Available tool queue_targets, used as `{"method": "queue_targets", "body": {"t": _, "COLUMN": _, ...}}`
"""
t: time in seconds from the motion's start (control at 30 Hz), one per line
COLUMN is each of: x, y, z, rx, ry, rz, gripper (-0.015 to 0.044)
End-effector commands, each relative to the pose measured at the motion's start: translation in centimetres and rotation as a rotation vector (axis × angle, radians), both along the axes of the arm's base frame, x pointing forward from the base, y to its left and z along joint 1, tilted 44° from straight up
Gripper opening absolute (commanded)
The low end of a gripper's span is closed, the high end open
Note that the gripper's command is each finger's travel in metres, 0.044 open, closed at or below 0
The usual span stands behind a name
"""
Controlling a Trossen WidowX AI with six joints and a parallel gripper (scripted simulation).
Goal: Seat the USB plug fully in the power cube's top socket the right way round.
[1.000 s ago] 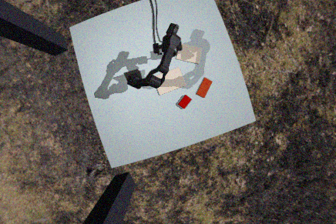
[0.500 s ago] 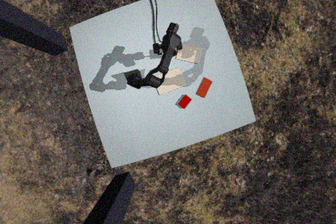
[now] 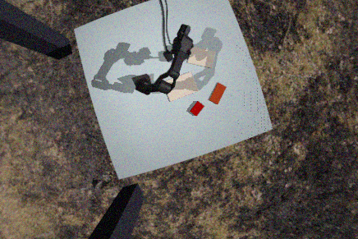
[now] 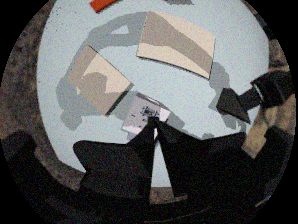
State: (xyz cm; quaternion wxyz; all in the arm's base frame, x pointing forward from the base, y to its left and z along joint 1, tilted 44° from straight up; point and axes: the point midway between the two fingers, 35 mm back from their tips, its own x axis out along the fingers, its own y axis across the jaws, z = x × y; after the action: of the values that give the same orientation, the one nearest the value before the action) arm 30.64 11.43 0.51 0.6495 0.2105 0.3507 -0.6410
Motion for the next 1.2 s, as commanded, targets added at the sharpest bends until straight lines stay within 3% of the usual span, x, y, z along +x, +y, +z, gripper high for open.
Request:
{"method": "queue_targets", "body": {"t": 0.0, "x": 0.0, "y": 0.0, "z": -0.03, "rx": 0.007, "ry": 0.058, "rz": 0.062, "gripper": 0.0}}
{"method": "queue_targets", "body": {"t": 1.17, "x": 0.01, "y": 0.0, "z": -0.03, "rx": 0.069, "ry": 0.685, "rz": 0.727, "gripper": 0.0}}
